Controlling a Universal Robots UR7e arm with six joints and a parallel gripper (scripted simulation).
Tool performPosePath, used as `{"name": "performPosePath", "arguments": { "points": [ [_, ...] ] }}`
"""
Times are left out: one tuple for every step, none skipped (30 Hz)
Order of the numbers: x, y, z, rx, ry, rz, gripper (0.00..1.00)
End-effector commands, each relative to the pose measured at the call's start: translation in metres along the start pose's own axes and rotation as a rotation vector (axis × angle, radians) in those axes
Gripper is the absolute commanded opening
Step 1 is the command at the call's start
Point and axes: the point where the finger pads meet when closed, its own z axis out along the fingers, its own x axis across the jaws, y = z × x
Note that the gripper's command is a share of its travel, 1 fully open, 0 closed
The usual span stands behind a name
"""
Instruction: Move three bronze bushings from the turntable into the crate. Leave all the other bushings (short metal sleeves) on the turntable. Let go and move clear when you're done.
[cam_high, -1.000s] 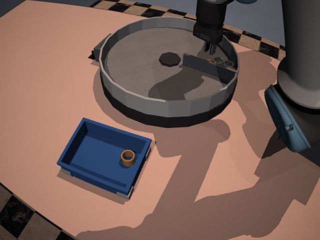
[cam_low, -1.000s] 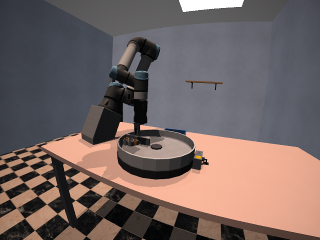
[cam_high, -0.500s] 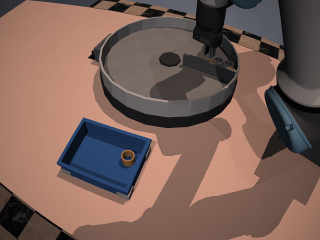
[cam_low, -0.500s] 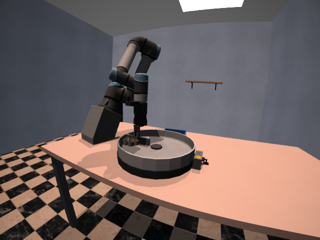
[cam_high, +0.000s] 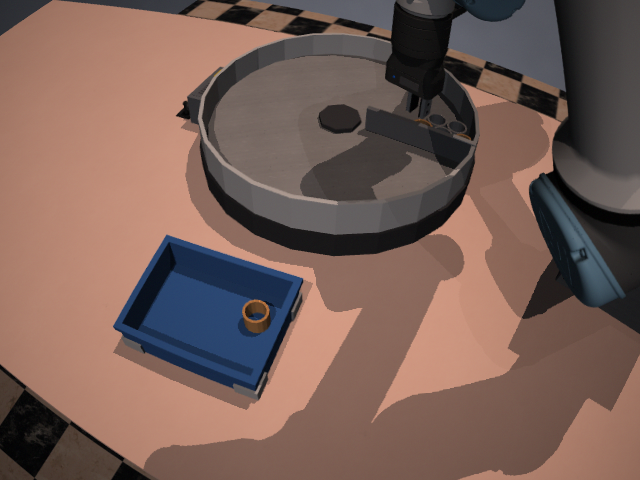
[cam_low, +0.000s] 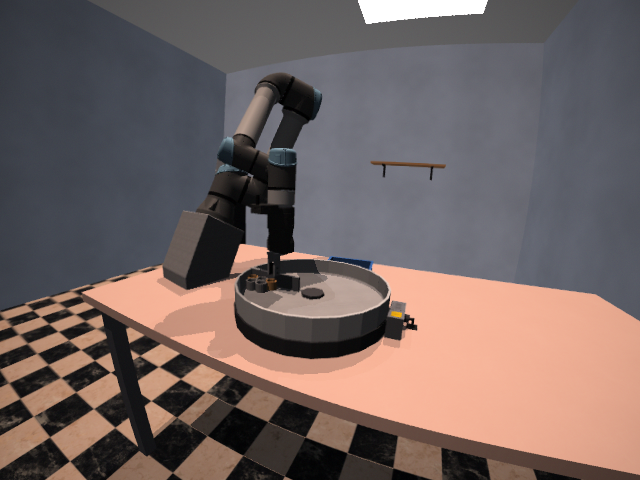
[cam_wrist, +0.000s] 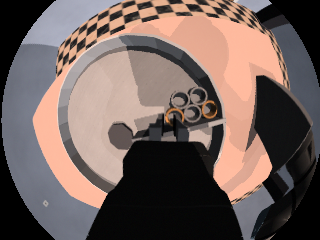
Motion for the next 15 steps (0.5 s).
{"name": "performPosePath", "arguments": {
  "points": [
    [-0.0004, -0.0002, -0.0003, 0.001, -0.001, 0.000, 0.40],
    [-0.0004, -0.0002, -0.0003, 0.001, -0.001, 0.000, 0.40],
    [-0.0004, -0.0002, 0.0006, 0.001, -0.001, 0.000, 0.40],
    [-0.0004, -0.0002, 0.0016, 0.001, -0.001, 0.000, 0.40],
    [-0.0004, -0.0002, 0.0026, 0.001, -0.001, 0.000, 0.40],
    [-0.0004, -0.0002, 0.0035, 0.001, -0.001, 0.000, 0.40],
    [-0.0004, -0.0002, 0.0045, 0.001, -0.001, 0.000, 0.40],
    [-0.0004, -0.0002, 0.0045, 0.001, -0.001, 0.000, 0.40],
    [-0.0004, -0.0002, 0.0045, 0.001, -0.001, 0.000, 0.40],
    [-0.0004, -0.0002, 0.0045, 0.001, -0.001, 0.000, 0.40],
    [-0.0004, -0.0002, 0.0045, 0.001, -0.001, 0.000, 0.40],
    [-0.0004, -0.0002, 0.0045, 0.001, -0.001, 0.000, 0.40],
    [-0.0004, -0.0002, 0.0045, 0.001, -0.001, 0.000, 0.40],
    [-0.0004, -0.0002, 0.0045, 0.001, -0.001, 0.000, 0.40],
    [-0.0004, -0.0002, 0.0045, 0.001, -0.001, 0.000, 0.40]
  ]
}}
